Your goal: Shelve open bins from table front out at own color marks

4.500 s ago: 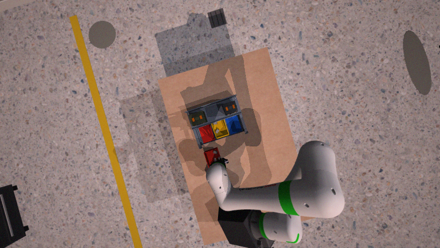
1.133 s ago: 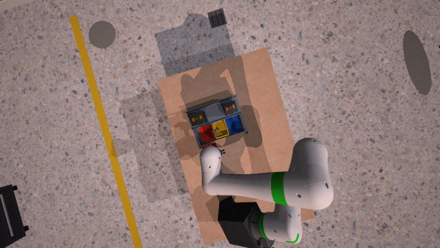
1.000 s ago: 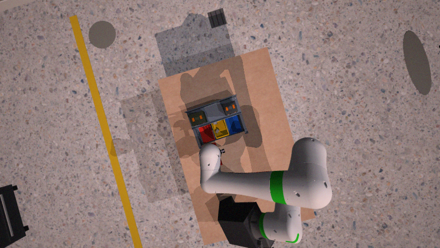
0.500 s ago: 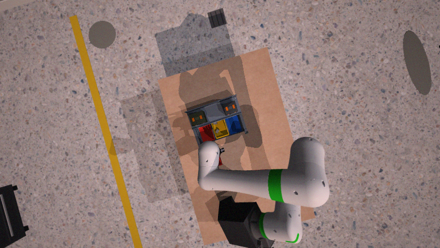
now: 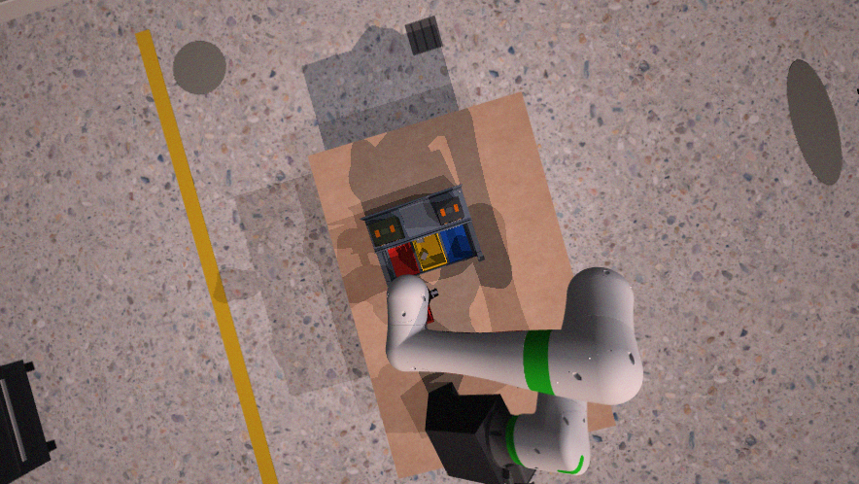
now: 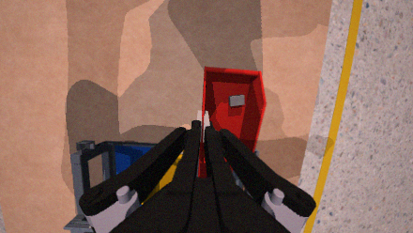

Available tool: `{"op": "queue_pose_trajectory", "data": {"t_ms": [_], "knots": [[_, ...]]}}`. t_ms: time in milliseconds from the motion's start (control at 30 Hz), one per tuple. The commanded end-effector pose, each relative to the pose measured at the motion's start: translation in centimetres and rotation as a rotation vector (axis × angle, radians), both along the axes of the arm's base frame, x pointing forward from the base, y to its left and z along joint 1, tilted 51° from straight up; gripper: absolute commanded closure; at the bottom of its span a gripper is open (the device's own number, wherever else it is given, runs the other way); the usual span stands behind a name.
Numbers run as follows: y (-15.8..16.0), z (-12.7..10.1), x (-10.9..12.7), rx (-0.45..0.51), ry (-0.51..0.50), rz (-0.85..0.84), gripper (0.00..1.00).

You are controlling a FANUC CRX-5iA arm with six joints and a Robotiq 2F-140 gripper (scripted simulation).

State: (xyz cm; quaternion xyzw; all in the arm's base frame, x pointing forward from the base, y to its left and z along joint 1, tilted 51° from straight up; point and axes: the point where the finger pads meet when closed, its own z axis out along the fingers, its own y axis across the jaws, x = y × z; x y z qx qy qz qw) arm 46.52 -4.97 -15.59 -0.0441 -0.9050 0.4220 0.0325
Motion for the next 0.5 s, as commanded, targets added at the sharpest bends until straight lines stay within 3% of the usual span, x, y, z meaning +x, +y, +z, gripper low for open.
{"op": "queue_pose_trajectory", "data": {"t_ms": [0, 467], "knots": [[0.03, 0.00, 0.02, 0.000, 0.000, 0.000, 1.00], [0.04, 0.02, 0.18, 0.000, 0.000, 0.000, 1.00]]}}
